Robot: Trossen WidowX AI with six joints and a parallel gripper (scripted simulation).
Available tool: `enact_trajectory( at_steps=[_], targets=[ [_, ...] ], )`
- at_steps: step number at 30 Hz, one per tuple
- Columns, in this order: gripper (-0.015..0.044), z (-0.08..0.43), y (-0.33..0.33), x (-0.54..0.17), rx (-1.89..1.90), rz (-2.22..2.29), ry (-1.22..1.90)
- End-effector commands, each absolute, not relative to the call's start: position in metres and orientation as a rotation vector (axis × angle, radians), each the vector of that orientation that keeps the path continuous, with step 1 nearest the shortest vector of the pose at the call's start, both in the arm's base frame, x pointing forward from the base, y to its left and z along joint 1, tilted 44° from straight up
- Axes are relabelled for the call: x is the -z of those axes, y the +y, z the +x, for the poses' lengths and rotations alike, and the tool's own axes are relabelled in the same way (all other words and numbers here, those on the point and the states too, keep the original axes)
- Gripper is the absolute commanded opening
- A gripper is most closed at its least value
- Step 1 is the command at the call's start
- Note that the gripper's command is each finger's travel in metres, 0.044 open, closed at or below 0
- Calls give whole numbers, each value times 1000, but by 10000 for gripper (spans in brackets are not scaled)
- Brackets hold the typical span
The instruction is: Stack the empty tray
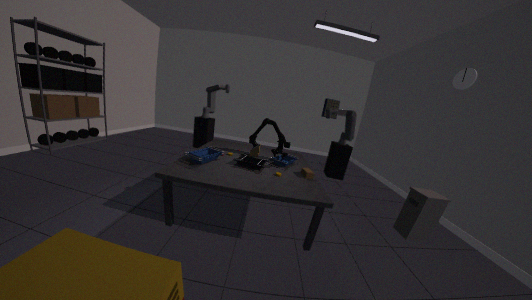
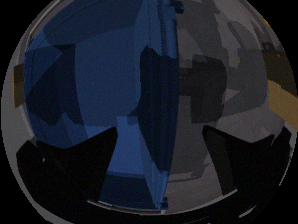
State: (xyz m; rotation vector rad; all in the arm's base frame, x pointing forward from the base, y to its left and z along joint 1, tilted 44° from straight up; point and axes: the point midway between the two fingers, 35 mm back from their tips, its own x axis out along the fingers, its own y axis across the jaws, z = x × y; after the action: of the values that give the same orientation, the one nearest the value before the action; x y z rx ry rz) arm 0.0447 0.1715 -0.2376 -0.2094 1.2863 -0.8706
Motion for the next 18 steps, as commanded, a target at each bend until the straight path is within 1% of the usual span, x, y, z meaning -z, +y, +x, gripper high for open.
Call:
enact_trajectory(
  at_steps=[1,2,17,18],
  targets=[
    [440,45,168,239,869,-217,1285],
    [440,45,168,239,869,-217,1285],
    [220,45,168,239,869,-217,1285],
    [213,45,168,239,869,-217,1285]
  ],
)
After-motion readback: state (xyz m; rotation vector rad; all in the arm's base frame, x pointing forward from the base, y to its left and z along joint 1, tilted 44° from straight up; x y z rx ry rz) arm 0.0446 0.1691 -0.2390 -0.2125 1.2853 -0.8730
